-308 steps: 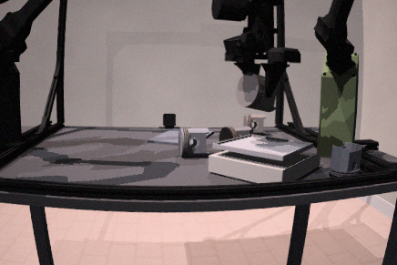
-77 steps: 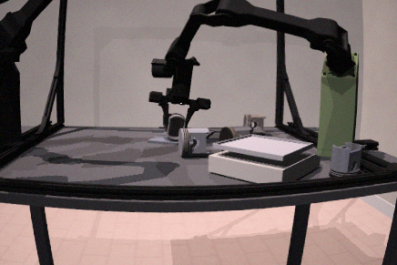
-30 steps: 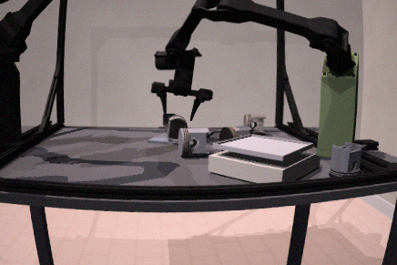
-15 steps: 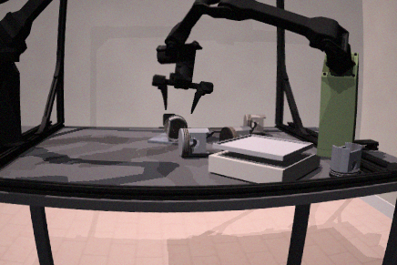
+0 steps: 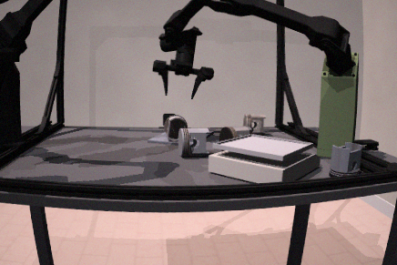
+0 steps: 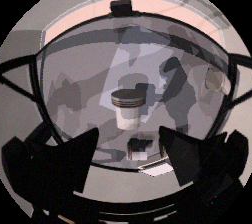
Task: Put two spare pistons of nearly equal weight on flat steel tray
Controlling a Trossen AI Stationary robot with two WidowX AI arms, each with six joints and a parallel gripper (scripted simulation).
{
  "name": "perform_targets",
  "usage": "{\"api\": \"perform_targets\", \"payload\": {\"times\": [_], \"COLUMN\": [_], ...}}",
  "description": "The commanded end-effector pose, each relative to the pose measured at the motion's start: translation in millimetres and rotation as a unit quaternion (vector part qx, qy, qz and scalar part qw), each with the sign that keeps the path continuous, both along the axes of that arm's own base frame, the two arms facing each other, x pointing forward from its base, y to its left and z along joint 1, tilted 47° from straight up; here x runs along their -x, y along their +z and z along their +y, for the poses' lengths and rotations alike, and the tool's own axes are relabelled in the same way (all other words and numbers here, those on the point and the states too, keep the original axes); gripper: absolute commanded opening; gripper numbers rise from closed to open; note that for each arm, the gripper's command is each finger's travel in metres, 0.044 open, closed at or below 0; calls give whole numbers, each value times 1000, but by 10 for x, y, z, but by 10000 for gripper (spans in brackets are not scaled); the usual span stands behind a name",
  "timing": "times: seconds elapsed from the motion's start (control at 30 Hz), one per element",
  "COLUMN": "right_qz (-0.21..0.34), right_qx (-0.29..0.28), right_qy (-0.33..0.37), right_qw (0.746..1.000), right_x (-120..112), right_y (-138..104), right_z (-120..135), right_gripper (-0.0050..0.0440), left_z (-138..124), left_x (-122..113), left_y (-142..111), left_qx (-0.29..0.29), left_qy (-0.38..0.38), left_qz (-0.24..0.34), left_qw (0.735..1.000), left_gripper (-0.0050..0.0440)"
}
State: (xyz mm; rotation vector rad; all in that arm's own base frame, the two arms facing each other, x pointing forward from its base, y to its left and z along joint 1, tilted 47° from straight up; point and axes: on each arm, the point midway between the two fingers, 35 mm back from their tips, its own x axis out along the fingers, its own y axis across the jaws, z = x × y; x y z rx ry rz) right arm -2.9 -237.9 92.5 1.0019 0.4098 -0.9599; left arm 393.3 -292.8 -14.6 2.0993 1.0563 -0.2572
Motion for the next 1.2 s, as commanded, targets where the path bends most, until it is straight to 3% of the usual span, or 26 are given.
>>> {"api": "perform_targets", "payload": {"times": [0.0,0.23,0.43,1.17], "right_qz": [-1,-1,-1,-1], "right_qx": [0,0,0,0], "right_qy": [1,1,1,1], "right_qw": [1000,1000,1000,1000], "right_x": [-5,-5,-5,-5], "right_y": [1,1,1,1], "right_z": [2,2,2,2], "right_gripper": [440,440,440,440], "left_z": [-101,-184,-184,-184], "left_x": [92,189,189,189], "left_y": [142,268,268,268], "left_qx": [5,8,47,241], "left_qy": [1,4,33,176], "left_qz": [-3,-3,-23,-124], "left_qw": [1000,1000,998,946], "left_gripper": [378,378,378,378]}}
